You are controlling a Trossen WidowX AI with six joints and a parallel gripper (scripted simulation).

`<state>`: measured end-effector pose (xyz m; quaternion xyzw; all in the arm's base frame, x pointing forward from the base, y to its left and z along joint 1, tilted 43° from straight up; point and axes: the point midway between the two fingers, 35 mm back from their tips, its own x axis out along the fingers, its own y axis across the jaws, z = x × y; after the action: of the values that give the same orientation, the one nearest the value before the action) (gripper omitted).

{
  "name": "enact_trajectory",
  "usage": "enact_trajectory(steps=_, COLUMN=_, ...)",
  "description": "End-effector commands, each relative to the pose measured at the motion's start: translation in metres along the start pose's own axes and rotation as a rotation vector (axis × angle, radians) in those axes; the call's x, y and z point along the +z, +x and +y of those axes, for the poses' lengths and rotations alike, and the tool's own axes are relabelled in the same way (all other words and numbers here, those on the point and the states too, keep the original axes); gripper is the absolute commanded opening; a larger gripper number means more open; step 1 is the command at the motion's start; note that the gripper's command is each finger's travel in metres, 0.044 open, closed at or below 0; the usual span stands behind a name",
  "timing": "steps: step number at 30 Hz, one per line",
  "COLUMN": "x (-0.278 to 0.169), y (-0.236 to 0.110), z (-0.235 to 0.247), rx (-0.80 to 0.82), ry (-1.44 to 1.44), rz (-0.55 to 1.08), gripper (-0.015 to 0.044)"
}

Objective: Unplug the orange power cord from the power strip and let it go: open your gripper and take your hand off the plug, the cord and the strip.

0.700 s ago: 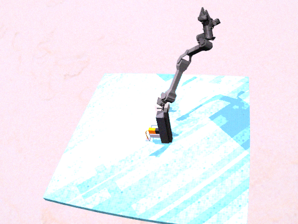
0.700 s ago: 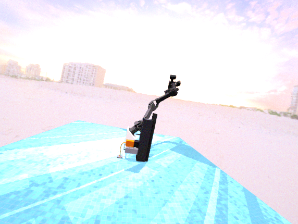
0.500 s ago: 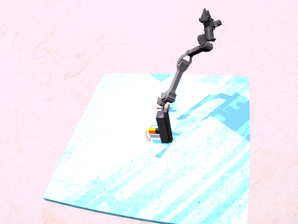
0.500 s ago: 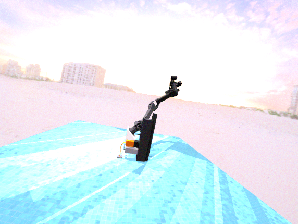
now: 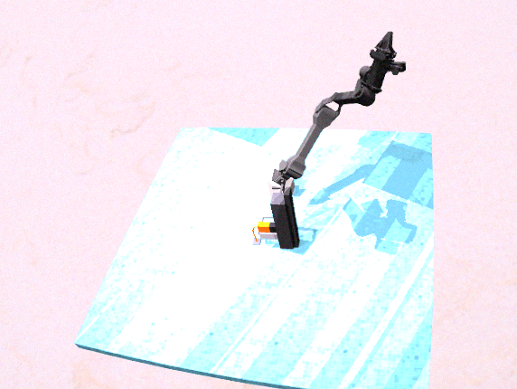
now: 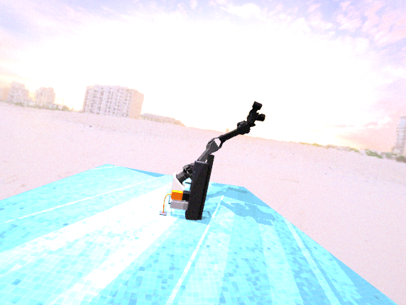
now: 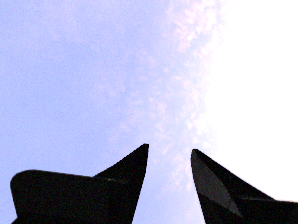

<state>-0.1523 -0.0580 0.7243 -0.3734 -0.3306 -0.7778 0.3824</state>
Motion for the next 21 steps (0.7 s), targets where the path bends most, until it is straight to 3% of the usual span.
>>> enact_trajectory(steps=1, x=0.033, y=-0.018, z=0.048, rx=0.095, ry=0.01, rz=-0.105, gripper=0.016)
enact_trajectory(steps=10, x=0.085, y=-0.062, z=0.131, rx=0.298, ry=0.07, rz=-0.291, gripper=0.016)
enact_trajectory(steps=21, x=0.116, y=-0.154, z=0.25, rx=0.693, ry=0.114, rz=-0.458, gripper=0.016)
